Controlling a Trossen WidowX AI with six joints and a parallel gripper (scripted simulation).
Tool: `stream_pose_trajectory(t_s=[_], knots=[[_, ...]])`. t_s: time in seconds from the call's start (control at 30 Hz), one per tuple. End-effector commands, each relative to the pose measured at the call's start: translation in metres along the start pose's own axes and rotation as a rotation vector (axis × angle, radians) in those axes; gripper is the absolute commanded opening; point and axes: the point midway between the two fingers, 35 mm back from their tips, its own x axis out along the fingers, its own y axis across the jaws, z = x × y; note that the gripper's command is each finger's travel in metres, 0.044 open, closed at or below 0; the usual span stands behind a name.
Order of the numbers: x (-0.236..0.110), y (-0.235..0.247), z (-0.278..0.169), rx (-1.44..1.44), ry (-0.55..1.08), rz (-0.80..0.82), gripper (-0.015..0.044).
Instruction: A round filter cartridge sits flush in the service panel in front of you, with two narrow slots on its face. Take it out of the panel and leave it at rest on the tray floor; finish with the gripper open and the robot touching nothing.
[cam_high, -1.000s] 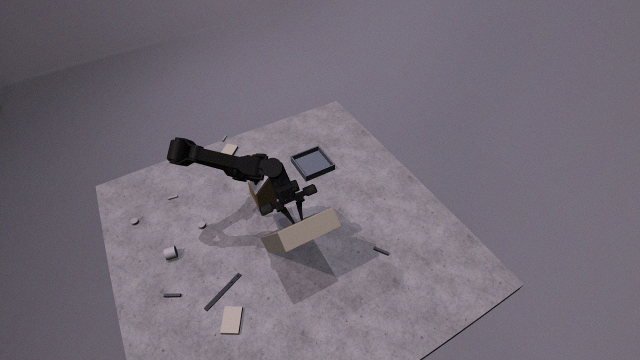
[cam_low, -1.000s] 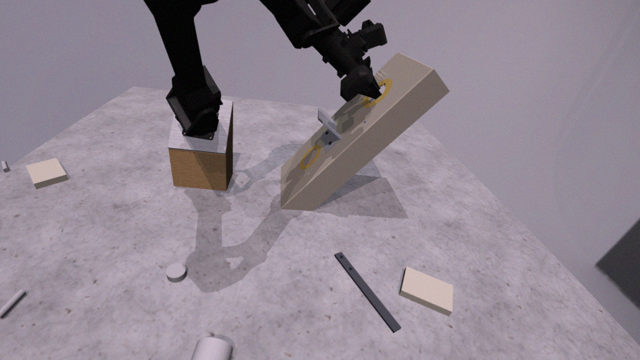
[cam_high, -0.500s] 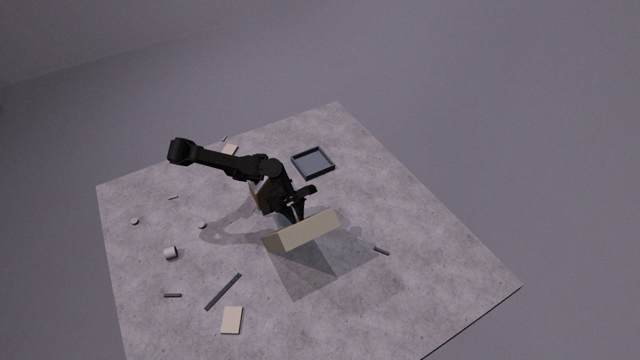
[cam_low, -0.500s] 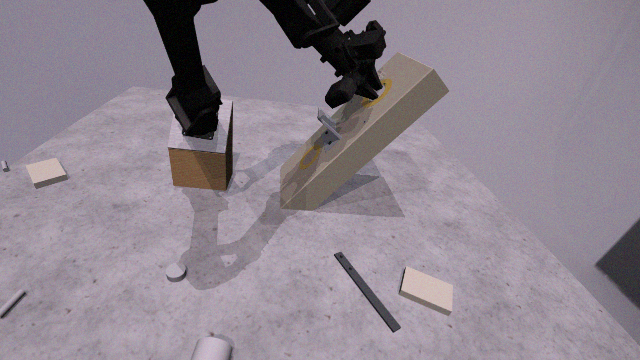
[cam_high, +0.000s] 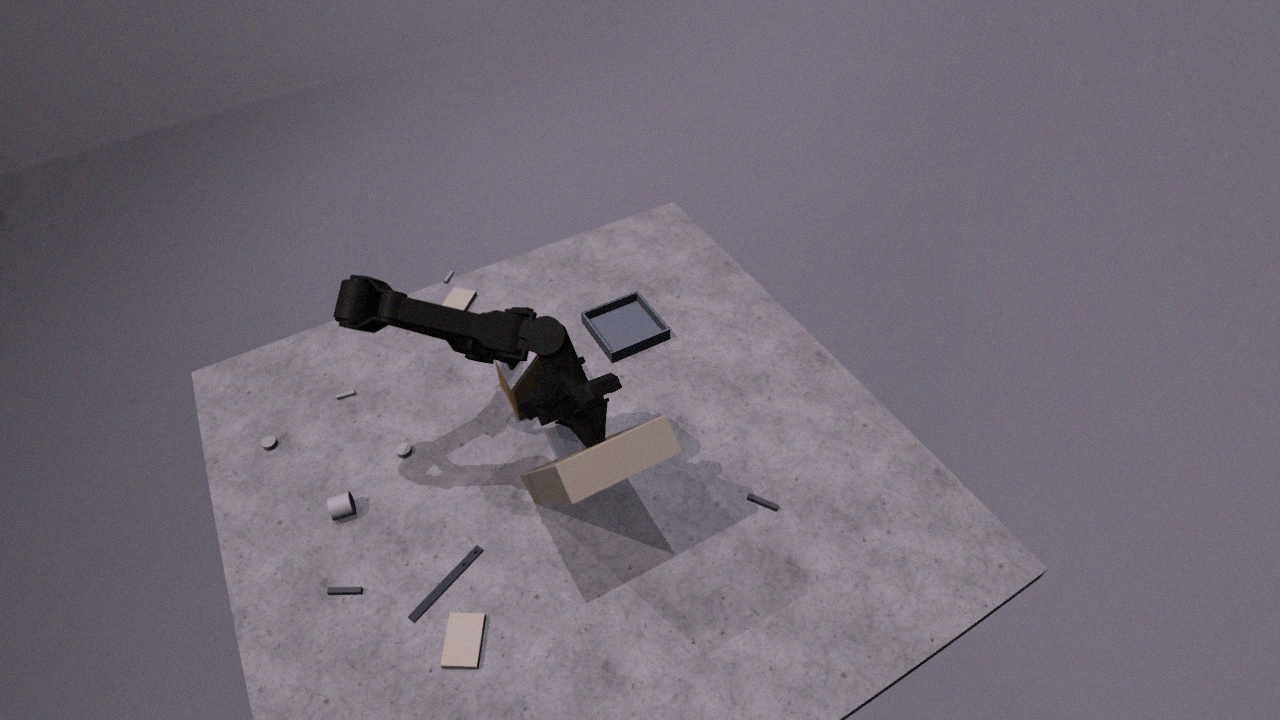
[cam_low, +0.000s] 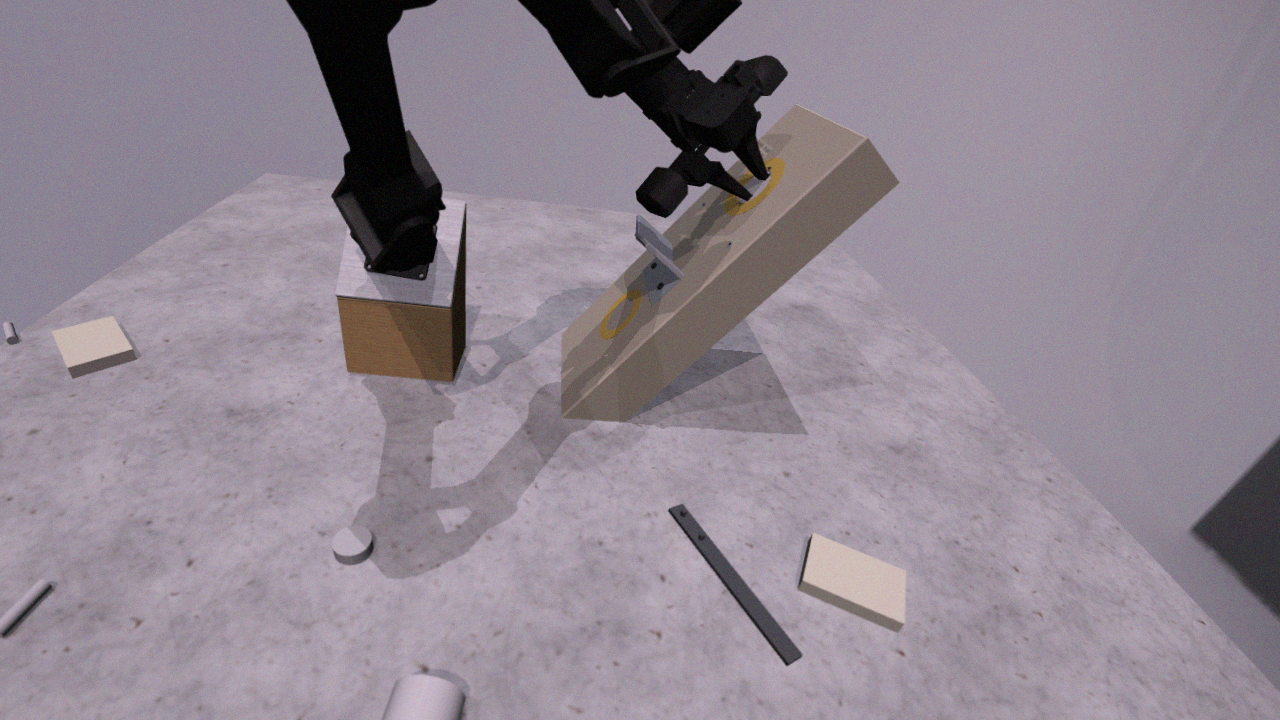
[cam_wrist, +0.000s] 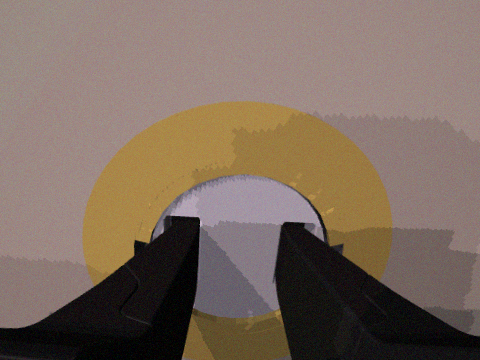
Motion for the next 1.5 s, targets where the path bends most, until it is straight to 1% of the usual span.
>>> stream_pose_trajectory(t_s=[0.0, 0.13, 0.67, 0.87, 1.47], knots=[[0.005, -0.001, -0.001, 0.103, 0.014, -0.001, 0.0], [0.002, 0.0, -0.002, 0.066, 0.017, -0.002, 0.0], [-0.072, 0.0, -0.001, -0.001, 0.02, -0.003, 0.0], [-0.072, -0.005, -0.003, -0.002, 0.019, -0.002, 0.0], [-0.064, -0.063, -0.02, -0.003, 0.019, -0.003, 0.0]])
